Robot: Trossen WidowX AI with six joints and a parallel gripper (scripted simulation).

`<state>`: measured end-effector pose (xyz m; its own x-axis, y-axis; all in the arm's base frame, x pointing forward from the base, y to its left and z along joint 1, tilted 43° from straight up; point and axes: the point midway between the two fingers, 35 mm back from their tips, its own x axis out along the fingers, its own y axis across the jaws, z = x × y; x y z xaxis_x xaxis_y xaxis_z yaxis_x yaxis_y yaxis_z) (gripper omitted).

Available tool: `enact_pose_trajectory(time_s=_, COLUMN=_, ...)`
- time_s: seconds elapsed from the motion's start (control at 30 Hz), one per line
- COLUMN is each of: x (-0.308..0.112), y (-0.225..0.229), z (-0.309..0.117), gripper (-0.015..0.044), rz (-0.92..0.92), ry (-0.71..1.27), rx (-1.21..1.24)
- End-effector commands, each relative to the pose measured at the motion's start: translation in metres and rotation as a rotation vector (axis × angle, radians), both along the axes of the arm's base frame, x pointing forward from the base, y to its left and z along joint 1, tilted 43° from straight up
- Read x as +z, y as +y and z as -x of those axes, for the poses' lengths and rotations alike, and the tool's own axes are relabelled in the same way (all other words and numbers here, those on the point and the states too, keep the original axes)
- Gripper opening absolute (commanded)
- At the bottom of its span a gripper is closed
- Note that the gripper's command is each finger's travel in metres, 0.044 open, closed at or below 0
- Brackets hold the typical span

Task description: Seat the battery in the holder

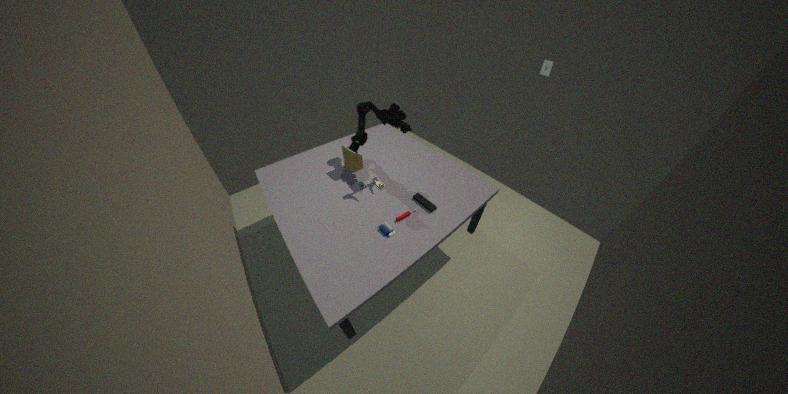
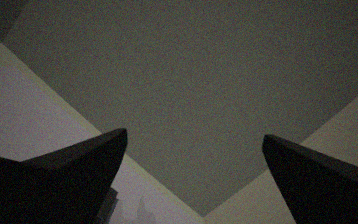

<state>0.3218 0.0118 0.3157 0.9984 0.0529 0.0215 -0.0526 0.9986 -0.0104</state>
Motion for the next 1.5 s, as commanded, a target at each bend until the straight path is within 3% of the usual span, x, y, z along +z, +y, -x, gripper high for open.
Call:
enact_pose_trajectory(time_s=0.0, x=-0.003, y=0.000, z=-0.002, gripper=0.0374, rz=0.002, ry=0.013, rx=0.001)
enact_pose_trajectory(time_s=0.23, x=-0.118, y=-0.019, z=-0.040, gripper=0.0190, rz=0.006, ry=0.502, rx=0.045)
enact_pose_trajectory(time_s=0.47, x=-0.235, y=-0.038, z=-0.026, gripper=0.0006, rz=-0.141, ry=1.013, rx=0.120)
enact_pose_trajectory(time_s=0.67, x=-0.307, y=-0.044, z=0.014, gripper=0.0000, rz=-0.395, ry=1.397, rx=0.199)
enact_pose_trajectory(time_s=0.87, x=-0.347, y=-0.040, z=0.058, gripper=0.0000, rz=-0.747, ry=1.696, rx=0.276)
enact_pose_trajectory(time_s=1.1, x=-0.352, y=-0.038, z=0.062, gripper=0.0000, rz=-0.792, ry=1.724, rx=0.284)
enact_pose_trajectory(time_s=1.47, x=-0.409, y=0.015, z=0.068, gripper=0.0000, rz=-0.795, ry=1.724, rx=0.287)
